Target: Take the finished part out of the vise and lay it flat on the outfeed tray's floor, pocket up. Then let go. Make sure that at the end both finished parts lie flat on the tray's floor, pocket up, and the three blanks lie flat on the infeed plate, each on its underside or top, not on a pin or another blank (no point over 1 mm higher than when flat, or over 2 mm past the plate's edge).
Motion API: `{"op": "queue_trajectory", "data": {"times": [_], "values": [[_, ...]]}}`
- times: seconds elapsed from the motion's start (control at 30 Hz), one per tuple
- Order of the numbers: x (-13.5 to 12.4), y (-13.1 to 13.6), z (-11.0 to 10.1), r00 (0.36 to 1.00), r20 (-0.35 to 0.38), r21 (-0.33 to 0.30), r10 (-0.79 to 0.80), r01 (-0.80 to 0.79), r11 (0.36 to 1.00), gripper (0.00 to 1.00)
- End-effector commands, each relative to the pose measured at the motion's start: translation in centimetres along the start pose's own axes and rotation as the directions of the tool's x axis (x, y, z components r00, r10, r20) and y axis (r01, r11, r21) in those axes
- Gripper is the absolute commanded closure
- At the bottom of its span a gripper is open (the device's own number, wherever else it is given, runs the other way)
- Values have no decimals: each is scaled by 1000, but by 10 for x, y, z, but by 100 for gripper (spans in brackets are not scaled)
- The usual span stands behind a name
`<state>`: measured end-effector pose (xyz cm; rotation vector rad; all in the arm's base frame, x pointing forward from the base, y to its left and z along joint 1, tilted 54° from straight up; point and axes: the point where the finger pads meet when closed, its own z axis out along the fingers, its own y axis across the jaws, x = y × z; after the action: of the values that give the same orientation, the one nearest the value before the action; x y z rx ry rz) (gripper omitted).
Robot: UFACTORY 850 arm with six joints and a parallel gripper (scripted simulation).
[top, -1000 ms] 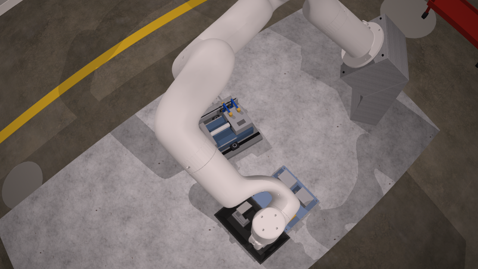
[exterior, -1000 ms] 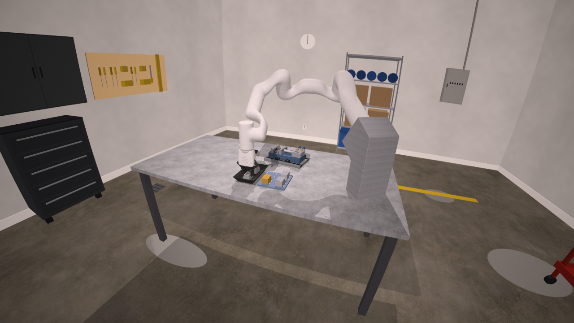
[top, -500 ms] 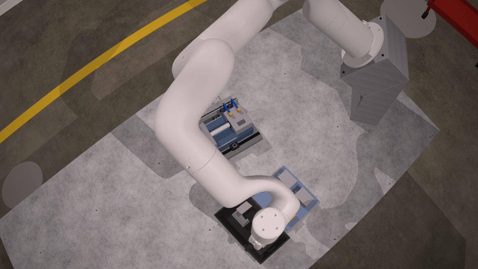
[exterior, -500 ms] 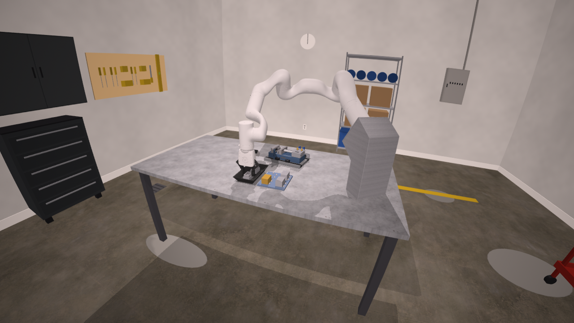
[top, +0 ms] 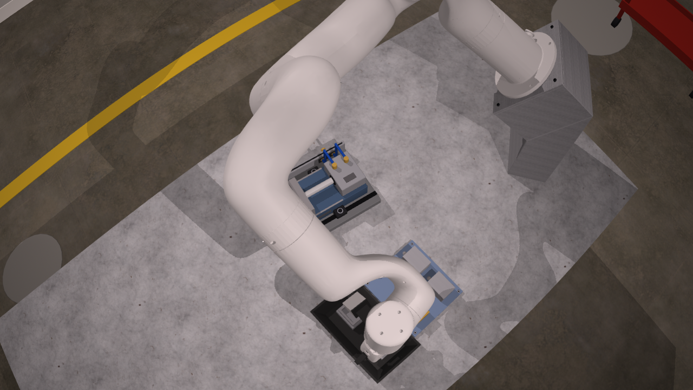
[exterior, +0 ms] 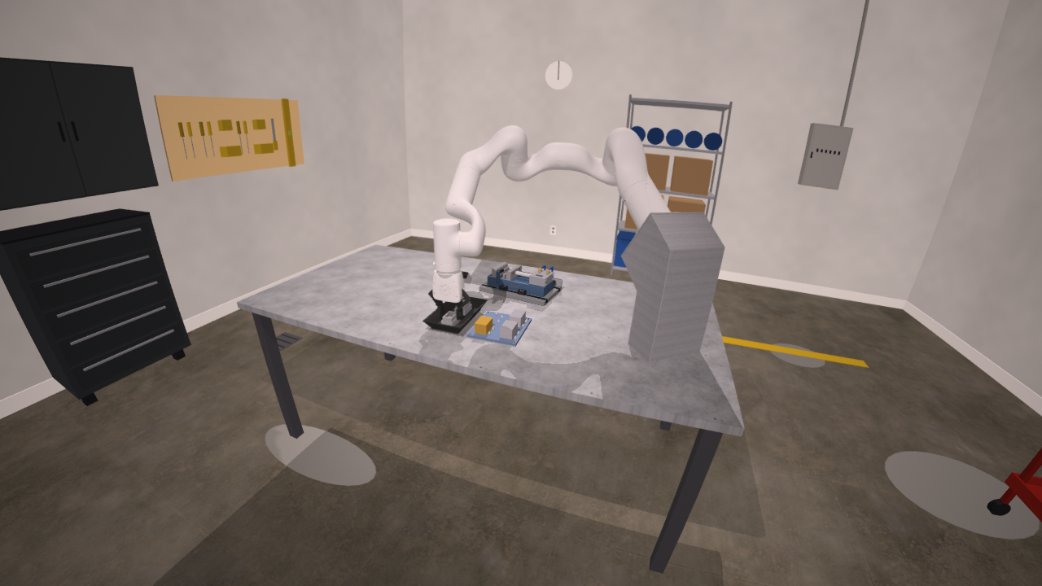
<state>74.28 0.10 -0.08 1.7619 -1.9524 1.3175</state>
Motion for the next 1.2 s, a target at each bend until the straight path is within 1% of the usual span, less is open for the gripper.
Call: {"op": "queue_trajectory", "data": {"times": [0.0, 0.2, 0.33, 0.5, 0.67, 0.73, 1.17], "values": [[0, -1, -1, 1000, 1, 1, 0, 0, 1000, 31], [0, -1, -2, 1000, 1, 1, 0, 0, 1000, 31], [0, -1, -6, 1000, 1, 1, 0, 0, 1000, 31], [0, -1, -20, 1000, 1, 1, 0, 0, 1000, 31], [0, -1, -44, 1000, 1, 1, 0, 0, 1000, 31], [0, -1, -44, 1000, 1, 1, 0, 0, 1000, 31], [0, -1, -119, 1000, 1, 1, 0, 0, 1000, 31]]}}
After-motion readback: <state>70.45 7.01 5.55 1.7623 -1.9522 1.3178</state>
